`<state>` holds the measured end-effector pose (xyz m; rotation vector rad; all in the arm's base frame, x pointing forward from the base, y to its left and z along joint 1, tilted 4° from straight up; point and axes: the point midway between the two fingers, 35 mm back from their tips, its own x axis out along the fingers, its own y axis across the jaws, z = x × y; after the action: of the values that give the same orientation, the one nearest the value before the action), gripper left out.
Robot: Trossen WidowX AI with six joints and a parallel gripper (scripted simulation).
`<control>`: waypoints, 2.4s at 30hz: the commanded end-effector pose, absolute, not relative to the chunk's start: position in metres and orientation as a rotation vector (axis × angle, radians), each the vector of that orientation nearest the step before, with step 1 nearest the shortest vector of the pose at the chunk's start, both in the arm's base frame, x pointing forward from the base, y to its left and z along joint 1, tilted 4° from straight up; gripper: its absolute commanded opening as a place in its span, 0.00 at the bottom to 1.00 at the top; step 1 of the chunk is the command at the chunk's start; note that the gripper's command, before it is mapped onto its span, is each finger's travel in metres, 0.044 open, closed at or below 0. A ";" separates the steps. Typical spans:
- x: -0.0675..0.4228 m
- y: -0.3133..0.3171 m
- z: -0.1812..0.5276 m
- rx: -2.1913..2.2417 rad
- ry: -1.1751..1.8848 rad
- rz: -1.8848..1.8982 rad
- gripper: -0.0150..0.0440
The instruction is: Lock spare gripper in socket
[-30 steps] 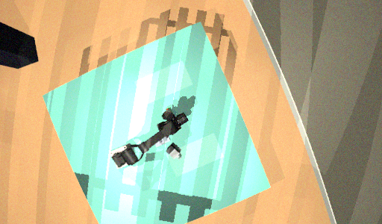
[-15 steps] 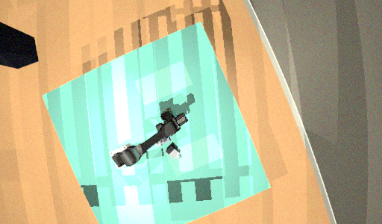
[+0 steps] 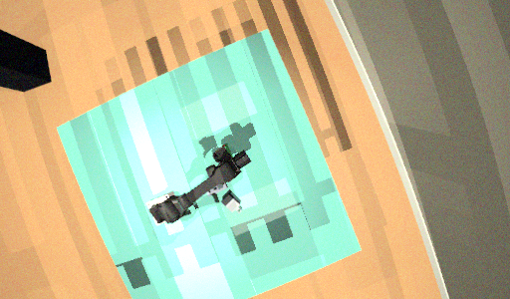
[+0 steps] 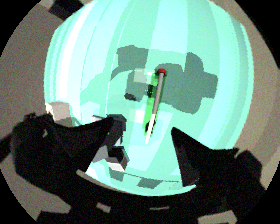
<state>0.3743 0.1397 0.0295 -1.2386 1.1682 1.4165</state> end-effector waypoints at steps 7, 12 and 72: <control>0.373 0.141 0.053 -1.236 1.177 1.424 1.00; 0.372 0.141 0.064 -1.235 1.184 1.430 1.00; 0.333 -0.055 0.090 0.482 0.920 -0.955 1.00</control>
<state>0.3348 -0.0535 0.0884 0.4631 0.9427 -0.9399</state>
